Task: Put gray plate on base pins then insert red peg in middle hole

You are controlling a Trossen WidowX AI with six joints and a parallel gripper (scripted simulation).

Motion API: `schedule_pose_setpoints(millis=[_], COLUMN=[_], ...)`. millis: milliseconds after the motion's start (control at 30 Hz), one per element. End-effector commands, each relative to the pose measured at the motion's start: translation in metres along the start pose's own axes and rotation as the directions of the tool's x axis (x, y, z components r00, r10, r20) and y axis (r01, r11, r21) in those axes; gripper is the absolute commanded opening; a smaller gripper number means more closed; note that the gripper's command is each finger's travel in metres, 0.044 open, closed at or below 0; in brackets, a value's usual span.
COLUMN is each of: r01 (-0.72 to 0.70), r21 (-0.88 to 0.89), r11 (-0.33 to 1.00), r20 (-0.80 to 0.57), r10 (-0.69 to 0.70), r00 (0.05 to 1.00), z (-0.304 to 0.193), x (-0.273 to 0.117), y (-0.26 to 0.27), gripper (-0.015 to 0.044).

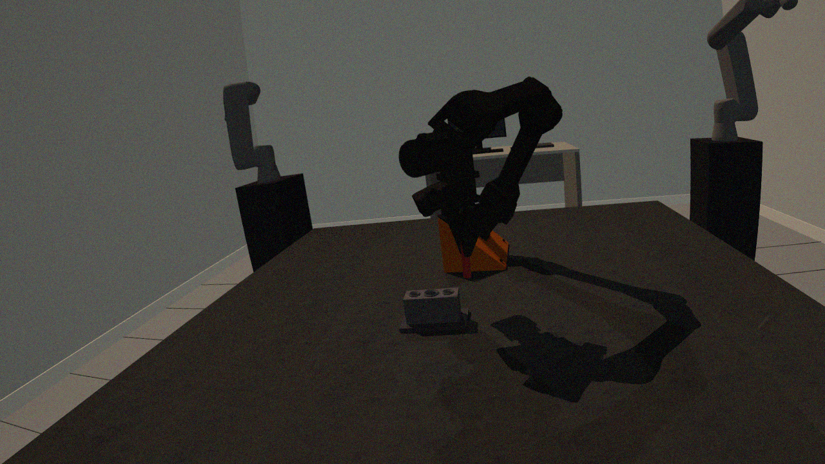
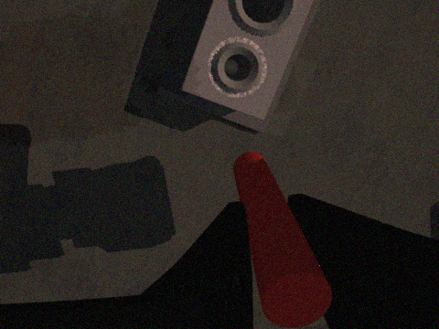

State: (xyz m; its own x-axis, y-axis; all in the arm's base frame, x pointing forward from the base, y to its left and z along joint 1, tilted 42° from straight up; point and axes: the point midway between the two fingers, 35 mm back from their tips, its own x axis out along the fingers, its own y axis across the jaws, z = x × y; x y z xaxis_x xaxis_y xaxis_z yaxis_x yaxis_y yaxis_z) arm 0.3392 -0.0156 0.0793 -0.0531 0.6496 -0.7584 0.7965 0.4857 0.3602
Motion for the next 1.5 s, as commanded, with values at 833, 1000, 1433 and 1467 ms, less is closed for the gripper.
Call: schedule_pose_setpoints(millis=[833,1000,1433,1467], r01=[-0.011,-0.011,-0.011,-0.011], r21=[0.006,0.006,0.006,0.006], r11=[1.0,1.0,1.0,1.0], r20=[0.002,0.002,0.002,0.002], r10=[0.011,0.011,0.011,0.011], r00=[1.0,1.0,1.0,1.0], z=[0.065,0.065,0.067,0.067], x=[0.004,0.004,0.004,0.004], y=[-0.014,-0.014,-0.014,-0.015], gripper=[0.0,0.0,0.0,0.0])
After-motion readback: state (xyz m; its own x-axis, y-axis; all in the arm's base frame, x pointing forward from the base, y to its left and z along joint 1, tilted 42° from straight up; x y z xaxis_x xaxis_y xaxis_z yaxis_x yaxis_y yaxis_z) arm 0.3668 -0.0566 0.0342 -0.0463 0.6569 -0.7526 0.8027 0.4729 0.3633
